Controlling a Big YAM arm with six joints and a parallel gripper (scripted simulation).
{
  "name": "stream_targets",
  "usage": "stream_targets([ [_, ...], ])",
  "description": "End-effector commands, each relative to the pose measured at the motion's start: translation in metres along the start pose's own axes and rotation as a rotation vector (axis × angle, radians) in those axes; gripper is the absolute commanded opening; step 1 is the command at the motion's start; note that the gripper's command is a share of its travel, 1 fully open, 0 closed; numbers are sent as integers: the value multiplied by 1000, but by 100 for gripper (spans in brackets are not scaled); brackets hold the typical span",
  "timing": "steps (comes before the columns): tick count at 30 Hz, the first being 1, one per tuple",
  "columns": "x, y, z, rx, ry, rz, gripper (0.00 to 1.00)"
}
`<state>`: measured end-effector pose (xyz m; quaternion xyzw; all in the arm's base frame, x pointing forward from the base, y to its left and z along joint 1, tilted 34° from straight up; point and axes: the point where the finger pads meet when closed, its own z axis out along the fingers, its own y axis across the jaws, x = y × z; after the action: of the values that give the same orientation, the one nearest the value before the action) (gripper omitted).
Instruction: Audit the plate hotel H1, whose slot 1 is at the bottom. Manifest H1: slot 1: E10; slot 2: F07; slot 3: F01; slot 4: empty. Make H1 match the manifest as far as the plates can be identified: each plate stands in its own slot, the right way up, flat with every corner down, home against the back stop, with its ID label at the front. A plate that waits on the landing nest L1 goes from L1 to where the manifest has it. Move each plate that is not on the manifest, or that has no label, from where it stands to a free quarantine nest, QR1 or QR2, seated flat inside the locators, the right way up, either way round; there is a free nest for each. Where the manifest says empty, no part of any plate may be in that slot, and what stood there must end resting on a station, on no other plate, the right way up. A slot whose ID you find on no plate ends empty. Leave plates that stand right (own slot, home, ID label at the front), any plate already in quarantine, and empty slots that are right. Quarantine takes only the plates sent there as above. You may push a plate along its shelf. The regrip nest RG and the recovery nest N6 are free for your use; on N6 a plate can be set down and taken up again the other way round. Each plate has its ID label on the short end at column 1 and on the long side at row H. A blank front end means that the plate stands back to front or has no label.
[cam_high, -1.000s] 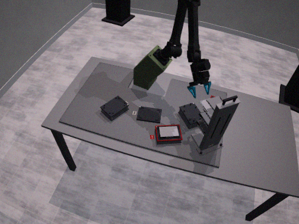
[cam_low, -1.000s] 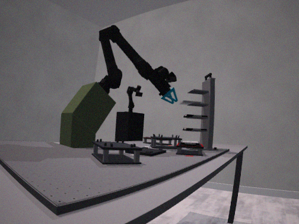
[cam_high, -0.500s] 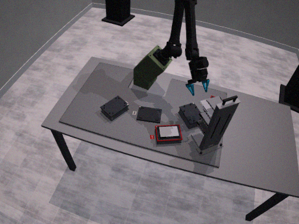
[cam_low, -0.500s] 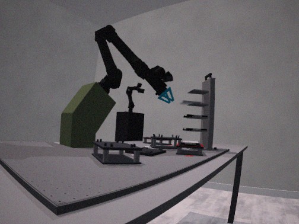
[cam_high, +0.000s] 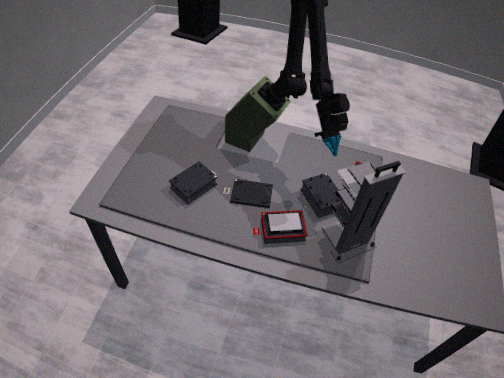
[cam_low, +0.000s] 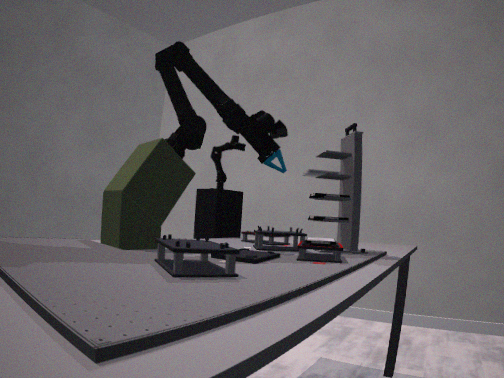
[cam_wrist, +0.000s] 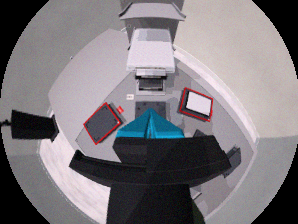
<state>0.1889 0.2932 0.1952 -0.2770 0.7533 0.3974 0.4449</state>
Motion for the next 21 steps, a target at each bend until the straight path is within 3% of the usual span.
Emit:
stream_targets([
  [1,-18,5,0,-10,-41,1,0],
  [20,-18,5,0,-10,-41,1,0],
  [21,-4,1,1,-4,-22,13,0],
])
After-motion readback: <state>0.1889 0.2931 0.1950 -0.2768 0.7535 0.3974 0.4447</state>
